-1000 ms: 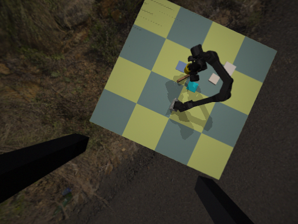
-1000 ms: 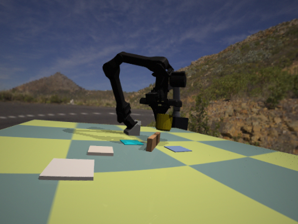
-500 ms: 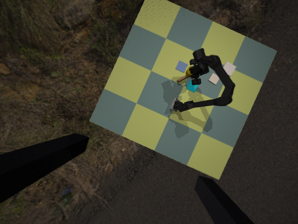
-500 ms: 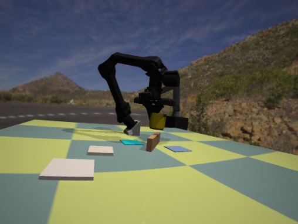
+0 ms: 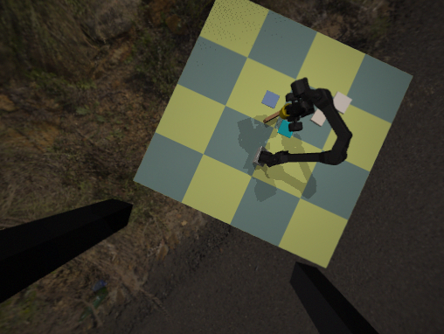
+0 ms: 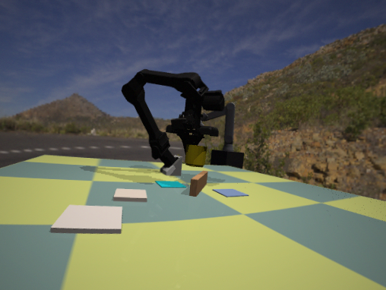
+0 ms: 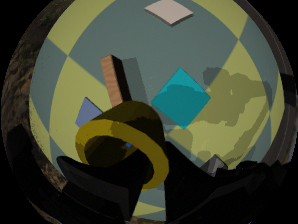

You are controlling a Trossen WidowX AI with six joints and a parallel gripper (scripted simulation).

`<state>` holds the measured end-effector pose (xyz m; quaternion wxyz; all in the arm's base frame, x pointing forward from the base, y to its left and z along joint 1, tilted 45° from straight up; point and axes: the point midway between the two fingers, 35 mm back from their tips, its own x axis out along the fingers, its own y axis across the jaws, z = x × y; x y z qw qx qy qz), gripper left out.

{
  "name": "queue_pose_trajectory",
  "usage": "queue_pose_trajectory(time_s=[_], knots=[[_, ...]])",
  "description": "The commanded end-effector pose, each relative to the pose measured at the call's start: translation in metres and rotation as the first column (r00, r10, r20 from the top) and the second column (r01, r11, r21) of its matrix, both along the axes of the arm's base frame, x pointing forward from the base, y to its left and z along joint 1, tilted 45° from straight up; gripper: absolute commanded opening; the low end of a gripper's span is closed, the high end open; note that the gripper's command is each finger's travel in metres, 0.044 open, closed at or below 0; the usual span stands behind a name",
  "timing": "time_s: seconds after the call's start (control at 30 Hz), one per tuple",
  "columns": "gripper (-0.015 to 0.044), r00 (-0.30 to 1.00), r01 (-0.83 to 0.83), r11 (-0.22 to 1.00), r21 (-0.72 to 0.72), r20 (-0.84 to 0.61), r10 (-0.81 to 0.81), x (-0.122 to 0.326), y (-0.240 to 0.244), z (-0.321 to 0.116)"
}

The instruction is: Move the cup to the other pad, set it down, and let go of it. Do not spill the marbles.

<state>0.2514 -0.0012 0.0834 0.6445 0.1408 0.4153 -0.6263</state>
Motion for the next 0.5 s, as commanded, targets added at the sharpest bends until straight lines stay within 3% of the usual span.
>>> queue_pose_trajectory(time_s=[0.0, 0.47], knots=[[0.0000, 1.000, -0.005, 1.000, -0.001, 0.005, 0.005, -0.006, -0.004, 0.007], [0.0000, 1.000, -0.005, 1.000, -0.001, 0.003, 0.005, -0.025, -0.015, 0.023]])
